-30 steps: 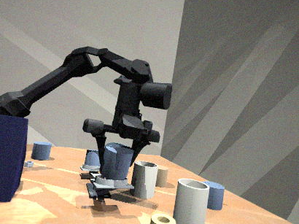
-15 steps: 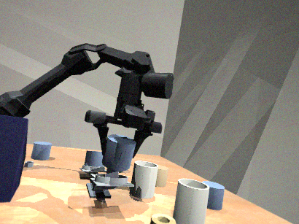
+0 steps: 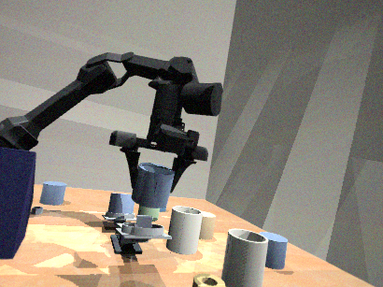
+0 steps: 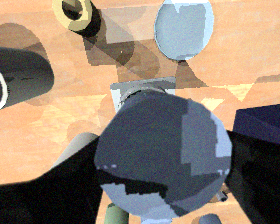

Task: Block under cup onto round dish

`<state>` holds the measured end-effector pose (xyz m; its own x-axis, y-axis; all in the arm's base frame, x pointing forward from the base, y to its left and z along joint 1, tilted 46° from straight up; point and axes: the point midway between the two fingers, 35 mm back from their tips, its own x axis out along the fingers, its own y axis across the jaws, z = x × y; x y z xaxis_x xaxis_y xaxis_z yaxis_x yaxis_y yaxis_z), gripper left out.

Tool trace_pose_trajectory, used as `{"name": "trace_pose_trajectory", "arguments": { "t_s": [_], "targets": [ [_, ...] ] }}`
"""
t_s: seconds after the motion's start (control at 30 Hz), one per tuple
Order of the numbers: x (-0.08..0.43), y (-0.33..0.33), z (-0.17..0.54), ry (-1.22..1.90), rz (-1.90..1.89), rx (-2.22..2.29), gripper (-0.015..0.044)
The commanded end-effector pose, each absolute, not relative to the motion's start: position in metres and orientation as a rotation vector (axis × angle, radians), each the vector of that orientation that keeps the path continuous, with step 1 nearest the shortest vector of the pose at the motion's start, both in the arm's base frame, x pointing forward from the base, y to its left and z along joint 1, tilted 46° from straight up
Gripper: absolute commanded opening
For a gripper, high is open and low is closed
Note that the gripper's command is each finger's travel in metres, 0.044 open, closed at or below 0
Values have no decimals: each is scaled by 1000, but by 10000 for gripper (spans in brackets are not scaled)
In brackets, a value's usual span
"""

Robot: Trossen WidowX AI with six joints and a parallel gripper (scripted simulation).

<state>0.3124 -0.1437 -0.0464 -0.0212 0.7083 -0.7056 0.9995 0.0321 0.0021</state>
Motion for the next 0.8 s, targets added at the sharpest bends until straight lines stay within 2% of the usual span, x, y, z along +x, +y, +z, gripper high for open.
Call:
{"name": "trace_pose_trajectory", "arguments": {
  "t_s": [0.0, 0.77],
  "targets": [
    [313, -150, -40, 1770, -708, 1723, 0],
    [310, -153, -35, 1785, -711, 1730, 0]
  ]
}}
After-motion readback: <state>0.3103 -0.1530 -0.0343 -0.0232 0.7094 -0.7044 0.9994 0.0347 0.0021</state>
